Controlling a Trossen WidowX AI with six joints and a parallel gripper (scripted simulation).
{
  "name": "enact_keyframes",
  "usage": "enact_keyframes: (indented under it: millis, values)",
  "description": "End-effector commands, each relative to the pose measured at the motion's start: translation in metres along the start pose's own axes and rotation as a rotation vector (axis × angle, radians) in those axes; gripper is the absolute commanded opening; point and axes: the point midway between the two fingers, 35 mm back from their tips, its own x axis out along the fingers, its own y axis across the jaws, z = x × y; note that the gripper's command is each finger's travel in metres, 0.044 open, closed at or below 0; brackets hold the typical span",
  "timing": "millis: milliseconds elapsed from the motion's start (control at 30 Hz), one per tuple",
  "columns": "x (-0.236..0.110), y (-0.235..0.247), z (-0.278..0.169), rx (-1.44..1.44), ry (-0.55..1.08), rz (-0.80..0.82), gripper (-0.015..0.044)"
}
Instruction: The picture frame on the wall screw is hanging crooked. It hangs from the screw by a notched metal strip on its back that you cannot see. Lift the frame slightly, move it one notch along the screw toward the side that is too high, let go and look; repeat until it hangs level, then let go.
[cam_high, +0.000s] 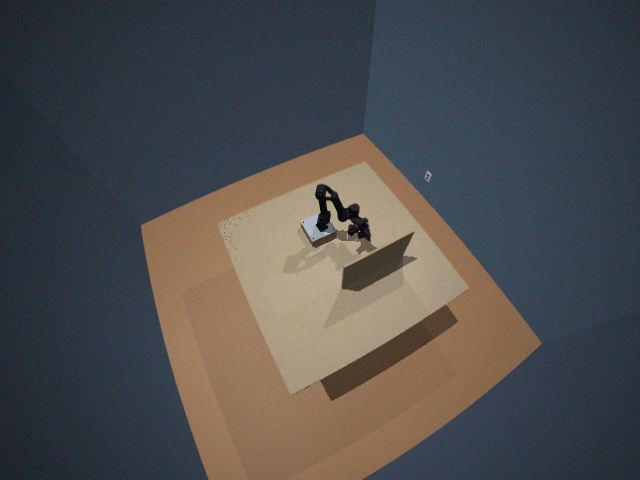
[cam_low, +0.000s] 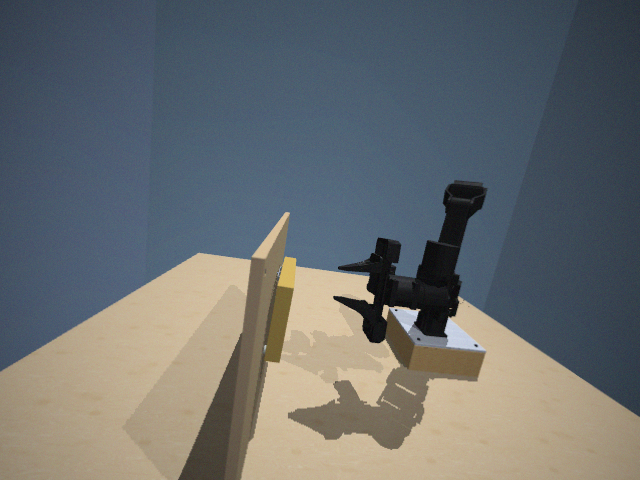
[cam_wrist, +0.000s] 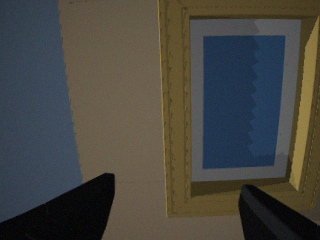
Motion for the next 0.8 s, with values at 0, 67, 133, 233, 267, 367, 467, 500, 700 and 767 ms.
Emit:
enact_keyframes:
  millis: [0,67,133,233,267,367,467,500,700,767]
  values:
    - [-0.011,-0.001,0.006,0.019,-0.011,0.0,0.026]
    - [-0.007,0.003,0.001,0.018,-0.003,0.0,0.026]
    - [-0.02,0.01,0.001,0.058,-0.004,0.0,0.026]
    - [-0.042,0.021,0.005,0.123,-0.006,-0.001,0.026]
    - [-0.049,0.024,0.006,0.145,-0.007,-0.001,0.026]
    - [-0.068,0.031,0.014,0.21,-0.009,-0.003,0.026]
    - [-0.085,0.036,0.025,0.275,-0.012,-0.005,0.026]
    - [-0.089,0.037,0.028,0.293,-0.013,-0.006,0.026]
    - [-0.093,0.037,0.031,0.307,-0.014,-0.006,0.026]
    - [-0.091,0.038,0.028,0.302,-0.01,-0.005,0.026]
